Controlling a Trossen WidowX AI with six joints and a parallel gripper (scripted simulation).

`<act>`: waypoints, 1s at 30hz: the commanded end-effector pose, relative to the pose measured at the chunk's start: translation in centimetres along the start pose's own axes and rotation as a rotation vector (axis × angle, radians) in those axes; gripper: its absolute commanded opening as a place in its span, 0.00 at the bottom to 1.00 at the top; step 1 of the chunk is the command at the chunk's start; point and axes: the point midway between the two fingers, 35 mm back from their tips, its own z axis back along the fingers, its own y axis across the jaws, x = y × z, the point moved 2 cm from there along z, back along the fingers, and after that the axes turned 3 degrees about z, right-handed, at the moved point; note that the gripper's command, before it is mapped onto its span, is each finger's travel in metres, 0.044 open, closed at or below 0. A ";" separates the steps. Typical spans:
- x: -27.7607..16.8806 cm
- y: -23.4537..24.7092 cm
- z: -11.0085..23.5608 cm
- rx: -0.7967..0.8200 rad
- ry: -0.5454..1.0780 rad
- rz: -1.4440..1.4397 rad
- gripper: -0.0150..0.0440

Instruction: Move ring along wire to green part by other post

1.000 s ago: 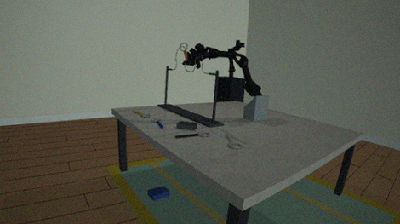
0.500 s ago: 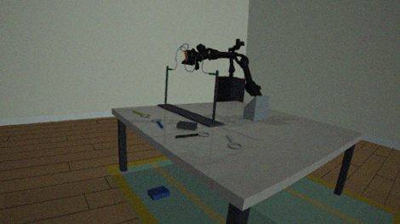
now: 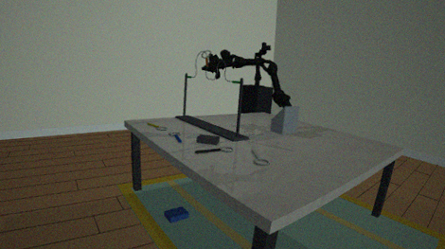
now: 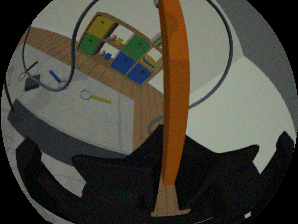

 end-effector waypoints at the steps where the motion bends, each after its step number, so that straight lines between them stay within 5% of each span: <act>1: 0.0 0.0 0.0 -0.027 -0.006 0.053 0.00; 30: 0.1 -1.2 0.0 -0.234 -0.033 0.397 0.00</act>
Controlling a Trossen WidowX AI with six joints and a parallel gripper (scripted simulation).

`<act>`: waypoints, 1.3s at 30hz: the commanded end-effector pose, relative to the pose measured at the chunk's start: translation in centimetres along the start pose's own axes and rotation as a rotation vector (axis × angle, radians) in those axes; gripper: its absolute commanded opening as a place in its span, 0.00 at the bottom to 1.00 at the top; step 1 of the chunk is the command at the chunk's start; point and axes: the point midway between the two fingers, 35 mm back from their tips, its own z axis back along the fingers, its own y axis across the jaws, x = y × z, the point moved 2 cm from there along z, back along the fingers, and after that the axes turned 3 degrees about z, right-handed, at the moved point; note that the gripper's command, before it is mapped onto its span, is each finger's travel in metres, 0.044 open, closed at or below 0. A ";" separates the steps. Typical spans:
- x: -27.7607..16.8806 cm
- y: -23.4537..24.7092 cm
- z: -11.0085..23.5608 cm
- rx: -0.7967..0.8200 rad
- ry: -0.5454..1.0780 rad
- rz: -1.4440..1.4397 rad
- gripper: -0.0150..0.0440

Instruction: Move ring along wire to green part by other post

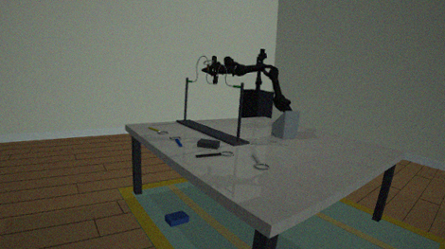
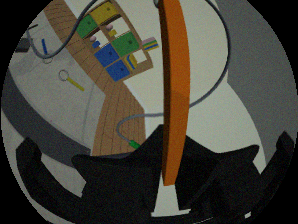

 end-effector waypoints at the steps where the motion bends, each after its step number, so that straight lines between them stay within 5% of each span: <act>1: 0.0 0.0 0.0 -0.027 -0.006 0.053 0.00; 39: 0.2 -1.5 0.0 -0.288 -0.044 0.496 0.00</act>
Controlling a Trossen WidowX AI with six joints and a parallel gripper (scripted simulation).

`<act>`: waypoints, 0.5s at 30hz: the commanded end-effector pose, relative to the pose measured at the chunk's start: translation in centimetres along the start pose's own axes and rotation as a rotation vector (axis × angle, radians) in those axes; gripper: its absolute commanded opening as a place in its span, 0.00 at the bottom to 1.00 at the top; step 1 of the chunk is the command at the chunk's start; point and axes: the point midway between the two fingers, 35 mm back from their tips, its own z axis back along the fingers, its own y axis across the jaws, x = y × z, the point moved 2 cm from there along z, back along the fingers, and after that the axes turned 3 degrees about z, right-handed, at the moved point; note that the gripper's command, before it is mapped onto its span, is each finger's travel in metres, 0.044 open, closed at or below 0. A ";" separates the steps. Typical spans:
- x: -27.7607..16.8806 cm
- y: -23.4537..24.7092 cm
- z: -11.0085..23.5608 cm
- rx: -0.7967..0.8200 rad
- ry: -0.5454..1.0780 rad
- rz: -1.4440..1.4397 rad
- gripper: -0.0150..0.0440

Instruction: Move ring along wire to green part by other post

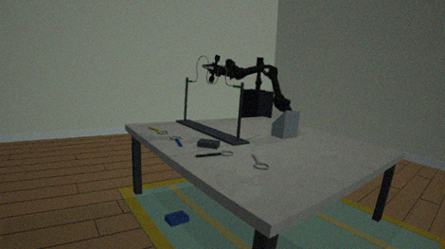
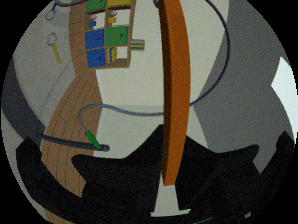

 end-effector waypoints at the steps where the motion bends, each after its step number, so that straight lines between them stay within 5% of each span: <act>1: 0.0 0.0 0.0 -0.026 -0.006 0.052 0.00; 15: 0.0 -0.3 -0.1 -0.099 -0.018 0.178 0.00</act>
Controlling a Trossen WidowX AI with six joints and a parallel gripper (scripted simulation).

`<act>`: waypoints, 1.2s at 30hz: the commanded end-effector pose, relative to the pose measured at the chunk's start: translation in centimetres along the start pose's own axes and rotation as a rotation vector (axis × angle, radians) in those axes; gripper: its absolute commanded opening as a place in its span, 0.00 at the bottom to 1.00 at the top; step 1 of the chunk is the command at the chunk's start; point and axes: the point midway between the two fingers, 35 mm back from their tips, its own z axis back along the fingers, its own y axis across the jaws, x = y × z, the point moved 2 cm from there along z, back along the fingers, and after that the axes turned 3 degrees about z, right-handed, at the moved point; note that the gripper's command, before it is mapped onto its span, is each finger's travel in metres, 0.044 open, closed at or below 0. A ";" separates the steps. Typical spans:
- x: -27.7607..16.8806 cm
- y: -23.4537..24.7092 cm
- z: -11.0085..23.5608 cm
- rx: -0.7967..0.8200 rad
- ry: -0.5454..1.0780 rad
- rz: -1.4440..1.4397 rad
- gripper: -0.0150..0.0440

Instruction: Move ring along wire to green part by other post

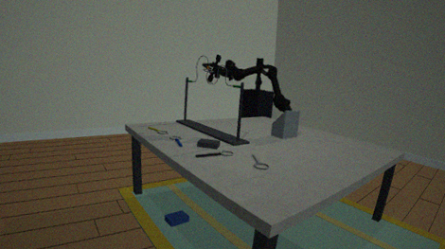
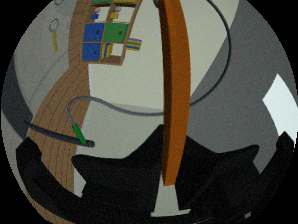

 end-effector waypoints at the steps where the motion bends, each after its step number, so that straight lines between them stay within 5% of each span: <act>1: 0.0 0.1 0.0 -0.016 -0.004 0.034 0.00; 36: 0.7 6.8 1.1 0.147 0.029 -0.257 0.00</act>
